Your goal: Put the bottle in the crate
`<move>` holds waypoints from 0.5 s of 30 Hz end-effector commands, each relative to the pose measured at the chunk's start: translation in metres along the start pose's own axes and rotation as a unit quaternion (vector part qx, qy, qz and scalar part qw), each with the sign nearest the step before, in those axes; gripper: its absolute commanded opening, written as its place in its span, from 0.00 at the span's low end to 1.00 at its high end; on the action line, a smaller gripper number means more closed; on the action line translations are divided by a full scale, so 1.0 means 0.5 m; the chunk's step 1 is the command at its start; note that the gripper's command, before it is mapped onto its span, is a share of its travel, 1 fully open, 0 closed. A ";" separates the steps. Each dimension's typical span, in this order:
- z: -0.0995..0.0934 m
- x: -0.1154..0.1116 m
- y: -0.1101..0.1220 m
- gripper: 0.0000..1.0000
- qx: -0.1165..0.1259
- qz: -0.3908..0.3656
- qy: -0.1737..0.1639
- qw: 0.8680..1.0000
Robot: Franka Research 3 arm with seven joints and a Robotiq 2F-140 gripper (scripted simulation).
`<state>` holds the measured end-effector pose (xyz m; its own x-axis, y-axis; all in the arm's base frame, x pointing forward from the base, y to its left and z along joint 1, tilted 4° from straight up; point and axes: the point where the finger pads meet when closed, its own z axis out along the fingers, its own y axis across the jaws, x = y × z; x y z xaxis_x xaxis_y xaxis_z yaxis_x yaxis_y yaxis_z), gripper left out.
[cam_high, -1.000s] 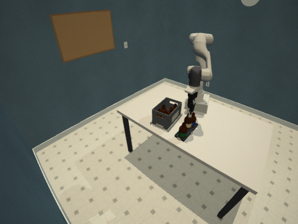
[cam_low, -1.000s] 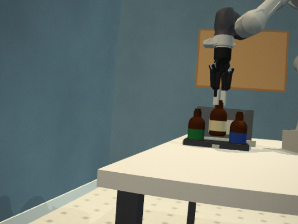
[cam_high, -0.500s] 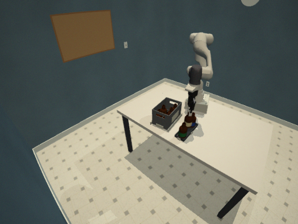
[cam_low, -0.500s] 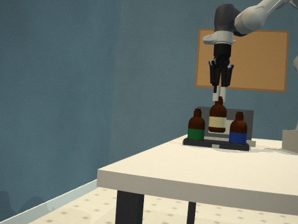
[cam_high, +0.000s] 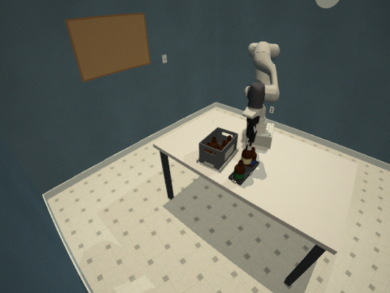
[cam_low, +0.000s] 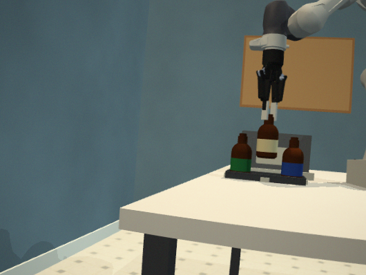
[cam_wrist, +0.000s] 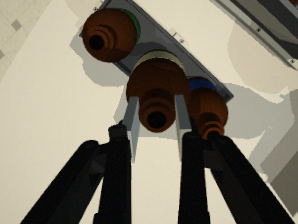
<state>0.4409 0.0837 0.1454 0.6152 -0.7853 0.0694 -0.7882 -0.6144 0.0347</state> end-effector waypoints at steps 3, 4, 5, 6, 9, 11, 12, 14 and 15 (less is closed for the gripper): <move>-0.011 -0.003 -0.003 0.00 0.000 -0.002 -0.001 1.000; -0.012 -0.003 -0.003 0.00 0.000 -0.002 -0.001 1.000; -0.013 -0.003 -0.003 0.00 0.000 -0.002 -0.001 1.000; -0.014 -0.003 -0.003 0.00 0.000 -0.002 -0.001 1.000; -0.016 -0.003 -0.003 0.00 0.000 -0.002 -0.001 1.000; -0.017 -0.003 -0.003 0.00 0.000 -0.002 -0.001 1.000; -0.018 -0.003 -0.003 0.00 0.000 -0.002 -0.001 1.000; -0.018 -0.003 -0.003 0.00 0.000 -0.002 -0.001 1.000; -0.018 -0.003 -0.003 0.00 0.000 -0.002 -0.001 1.000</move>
<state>0.4400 0.0844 0.1509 0.6158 -0.7850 0.0675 -0.7879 -0.6146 0.0390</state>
